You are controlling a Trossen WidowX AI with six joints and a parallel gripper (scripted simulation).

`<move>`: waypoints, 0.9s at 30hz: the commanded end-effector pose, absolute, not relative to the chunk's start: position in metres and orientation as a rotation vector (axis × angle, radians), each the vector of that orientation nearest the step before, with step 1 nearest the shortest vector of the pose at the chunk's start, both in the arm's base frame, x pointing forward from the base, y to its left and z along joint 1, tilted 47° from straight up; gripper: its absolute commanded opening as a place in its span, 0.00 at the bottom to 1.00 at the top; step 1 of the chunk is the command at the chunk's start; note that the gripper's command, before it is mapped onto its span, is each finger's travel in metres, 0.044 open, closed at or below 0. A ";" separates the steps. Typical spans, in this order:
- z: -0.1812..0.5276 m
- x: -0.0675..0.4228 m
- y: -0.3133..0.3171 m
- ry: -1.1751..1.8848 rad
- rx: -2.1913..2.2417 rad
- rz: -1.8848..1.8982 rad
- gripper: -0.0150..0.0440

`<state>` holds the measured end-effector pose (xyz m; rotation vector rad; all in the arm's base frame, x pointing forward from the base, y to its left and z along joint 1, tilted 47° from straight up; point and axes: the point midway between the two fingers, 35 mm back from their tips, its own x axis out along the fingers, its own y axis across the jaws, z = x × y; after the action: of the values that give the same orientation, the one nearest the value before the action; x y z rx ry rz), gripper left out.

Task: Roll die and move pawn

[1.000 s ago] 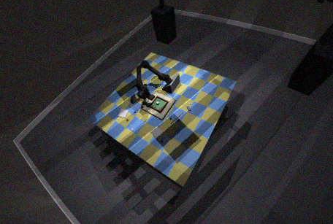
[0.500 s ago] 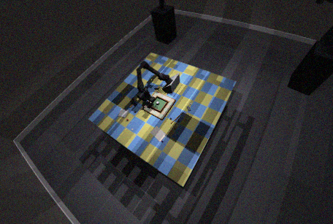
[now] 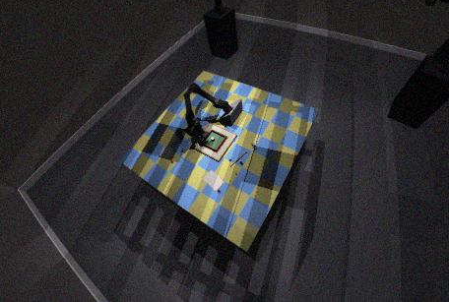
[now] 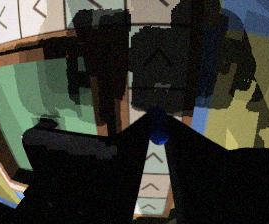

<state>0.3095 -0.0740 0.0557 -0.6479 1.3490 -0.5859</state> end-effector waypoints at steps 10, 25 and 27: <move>0.082 0.305 -0.045 1.355 -0.652 -0.582 0.83; 0.064 0.231 0.047 1.395 -0.660 -0.502 1.00; 0.061 0.207 0.061 1.401 -0.674 -0.504 1.00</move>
<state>0.2453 0.0412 0.0675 -0.6517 1.3800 -0.4988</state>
